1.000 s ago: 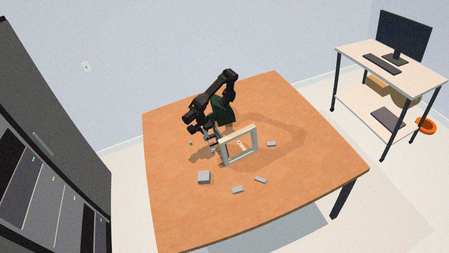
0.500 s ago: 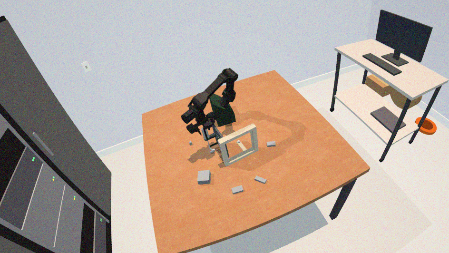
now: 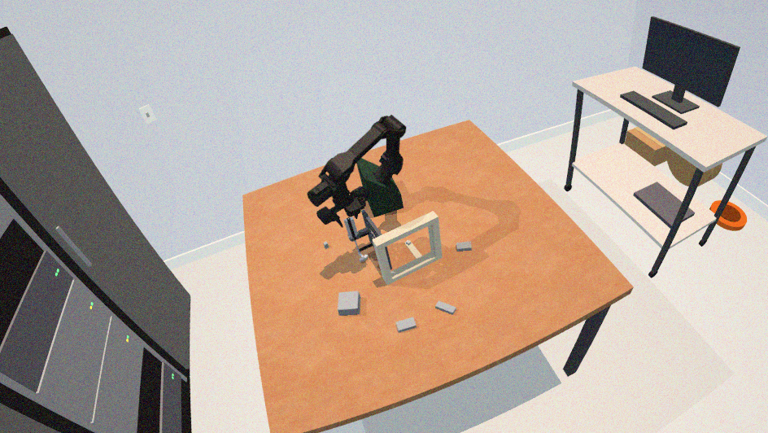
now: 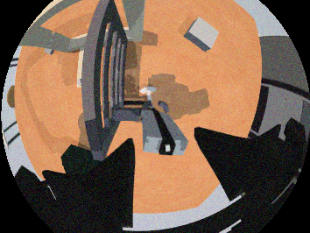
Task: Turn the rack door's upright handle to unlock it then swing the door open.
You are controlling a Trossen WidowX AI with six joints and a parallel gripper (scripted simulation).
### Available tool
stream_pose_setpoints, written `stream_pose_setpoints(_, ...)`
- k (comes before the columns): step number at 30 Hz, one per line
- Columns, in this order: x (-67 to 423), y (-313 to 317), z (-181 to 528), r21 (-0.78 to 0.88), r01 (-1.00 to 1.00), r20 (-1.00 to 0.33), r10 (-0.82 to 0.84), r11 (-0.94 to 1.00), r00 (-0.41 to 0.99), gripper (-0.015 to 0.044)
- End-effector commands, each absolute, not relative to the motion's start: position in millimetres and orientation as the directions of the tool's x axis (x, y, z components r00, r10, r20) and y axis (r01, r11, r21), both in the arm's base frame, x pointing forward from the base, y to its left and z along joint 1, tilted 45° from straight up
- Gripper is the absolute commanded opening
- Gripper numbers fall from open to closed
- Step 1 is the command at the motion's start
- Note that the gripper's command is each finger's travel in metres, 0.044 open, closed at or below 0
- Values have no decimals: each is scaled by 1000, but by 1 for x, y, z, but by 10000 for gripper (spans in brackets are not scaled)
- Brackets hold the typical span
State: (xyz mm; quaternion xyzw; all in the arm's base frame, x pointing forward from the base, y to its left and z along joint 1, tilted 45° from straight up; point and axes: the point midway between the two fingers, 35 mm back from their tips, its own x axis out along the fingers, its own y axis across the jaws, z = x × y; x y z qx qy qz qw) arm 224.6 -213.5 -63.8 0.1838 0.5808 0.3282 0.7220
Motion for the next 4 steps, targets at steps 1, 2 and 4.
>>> stream_pose_setpoints(1,224,-217,-60,645,-264,-720,686,717,105,282)
stream_pose_setpoints(2,223,-218,-59,645,-264,-720,686,717,105,282)
stream_pose_setpoints(4,223,-220,-57,645,-264,-720,686,717,105,282)
